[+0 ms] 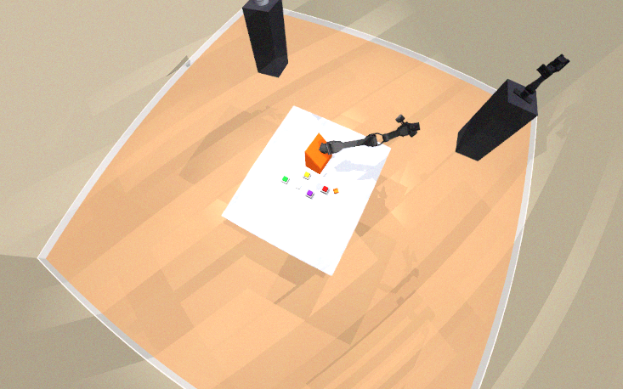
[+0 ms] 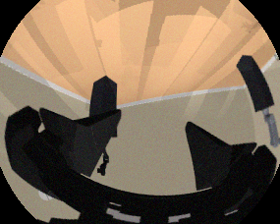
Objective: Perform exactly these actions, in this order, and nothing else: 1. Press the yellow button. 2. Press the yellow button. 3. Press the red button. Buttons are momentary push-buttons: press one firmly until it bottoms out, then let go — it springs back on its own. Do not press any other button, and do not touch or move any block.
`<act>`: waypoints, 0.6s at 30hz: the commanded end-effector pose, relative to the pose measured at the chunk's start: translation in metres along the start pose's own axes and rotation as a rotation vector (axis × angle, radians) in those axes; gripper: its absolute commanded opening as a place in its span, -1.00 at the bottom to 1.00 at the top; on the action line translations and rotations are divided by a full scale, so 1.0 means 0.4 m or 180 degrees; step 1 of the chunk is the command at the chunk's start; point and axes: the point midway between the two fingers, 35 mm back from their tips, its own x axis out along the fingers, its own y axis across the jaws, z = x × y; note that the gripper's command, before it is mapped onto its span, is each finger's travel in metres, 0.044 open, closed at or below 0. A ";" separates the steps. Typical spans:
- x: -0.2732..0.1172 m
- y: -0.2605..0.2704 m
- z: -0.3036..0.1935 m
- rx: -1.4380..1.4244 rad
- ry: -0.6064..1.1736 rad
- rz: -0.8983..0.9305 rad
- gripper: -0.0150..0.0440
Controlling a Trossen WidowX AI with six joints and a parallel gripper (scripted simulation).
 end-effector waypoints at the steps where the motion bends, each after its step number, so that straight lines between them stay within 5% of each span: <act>1: -0.001 0.004 0.003 -0.0008 -0.0006 0.0007 0.86; 10: -0.081 0.247 0.192 -0.0579 -0.0445 0.0403 0.86; 18: -0.250 0.472 0.424 -0.1218 -0.1092 0.0712 0.86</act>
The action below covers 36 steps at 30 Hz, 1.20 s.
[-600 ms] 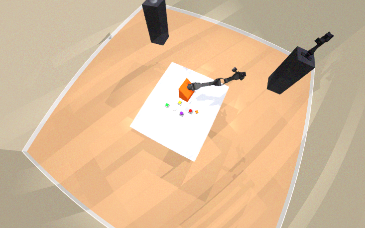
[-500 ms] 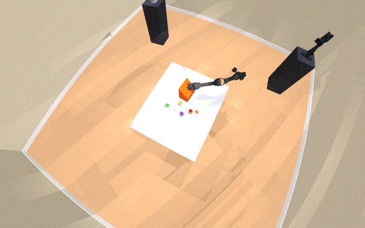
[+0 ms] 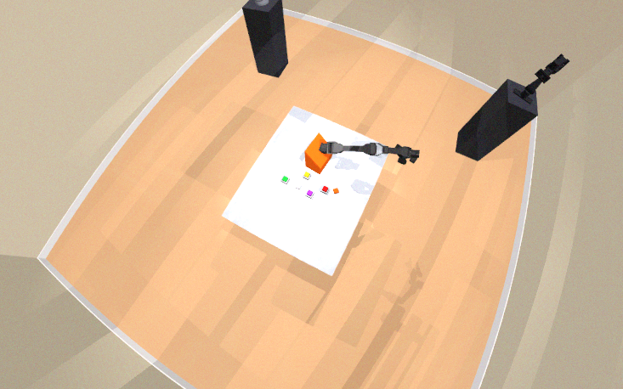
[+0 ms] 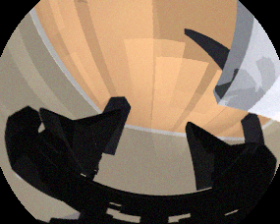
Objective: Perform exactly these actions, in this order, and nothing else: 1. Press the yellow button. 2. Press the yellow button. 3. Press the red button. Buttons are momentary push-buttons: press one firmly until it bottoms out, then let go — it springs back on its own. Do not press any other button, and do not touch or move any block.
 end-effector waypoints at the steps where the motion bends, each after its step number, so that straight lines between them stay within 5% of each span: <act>1: -0.053 0.072 0.161 -0.0343 -0.0327 0.0113 0.86; 16: -0.367 0.171 0.750 -0.1490 -0.1697 -0.0057 0.86; 20: -0.432 0.174 0.819 -0.1966 -0.1949 -0.0214 0.86; 36: -0.811 -0.183 1.307 -0.2081 -0.2413 -0.1350 0.86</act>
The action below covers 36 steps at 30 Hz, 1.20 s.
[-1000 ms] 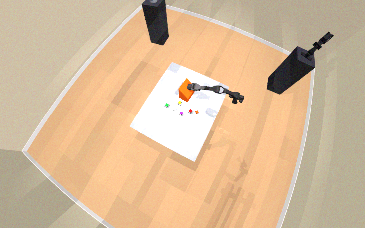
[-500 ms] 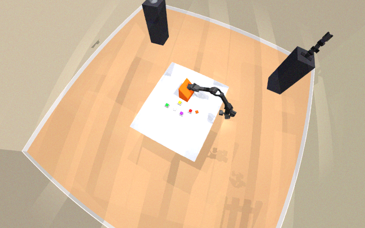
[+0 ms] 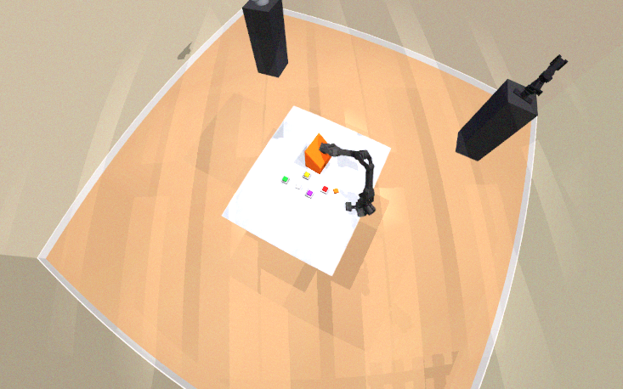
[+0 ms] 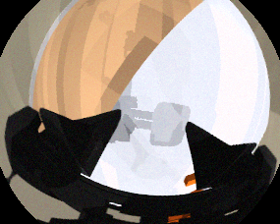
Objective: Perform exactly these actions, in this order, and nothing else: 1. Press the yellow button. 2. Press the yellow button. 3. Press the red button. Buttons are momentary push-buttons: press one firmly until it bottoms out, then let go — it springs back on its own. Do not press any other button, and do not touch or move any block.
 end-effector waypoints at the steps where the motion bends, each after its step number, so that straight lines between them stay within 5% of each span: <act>1: 0.011 -0.181 0.004 0.0004 0.0094 -0.0245 0.86; 12: 0.019 -0.588 -0.130 0.0820 0.0760 -0.0721 0.86; 19: -0.066 -0.800 -0.288 0.1264 0.1117 -0.0682 0.86; 36: -0.286 -0.927 -0.625 0.1522 0.0643 0.0093 0.86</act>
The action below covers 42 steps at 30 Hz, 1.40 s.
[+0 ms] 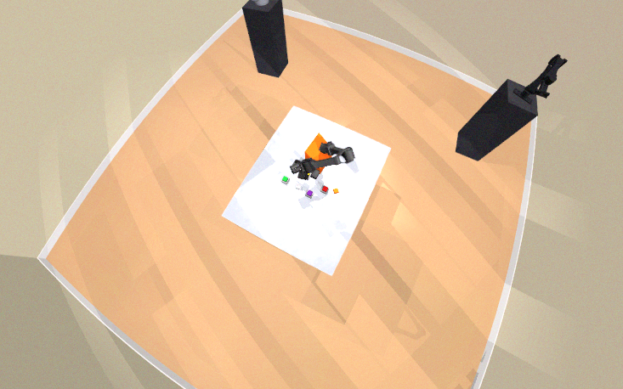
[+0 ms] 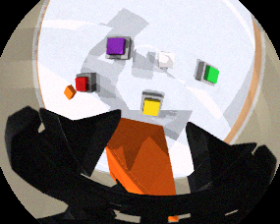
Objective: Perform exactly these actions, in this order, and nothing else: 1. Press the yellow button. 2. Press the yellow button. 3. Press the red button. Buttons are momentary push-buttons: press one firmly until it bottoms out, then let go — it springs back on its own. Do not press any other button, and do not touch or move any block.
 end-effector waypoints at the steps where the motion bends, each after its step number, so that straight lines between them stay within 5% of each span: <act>1: -0.010 -0.019 -0.061 -0.0008 -0.0167 0.0214 0.86; 6: -0.012 -0.022 -0.071 -0.0010 -0.0209 0.0242 0.86; 14: 0.131 -0.010 -0.061 -0.0022 -0.0212 0.0251 0.15; 21: 0.142 -0.008 -0.061 -0.0011 -0.0210 0.0251 -0.42; 42: 0.186 -0.005 -0.057 -0.0010 -0.0211 0.0249 -0.42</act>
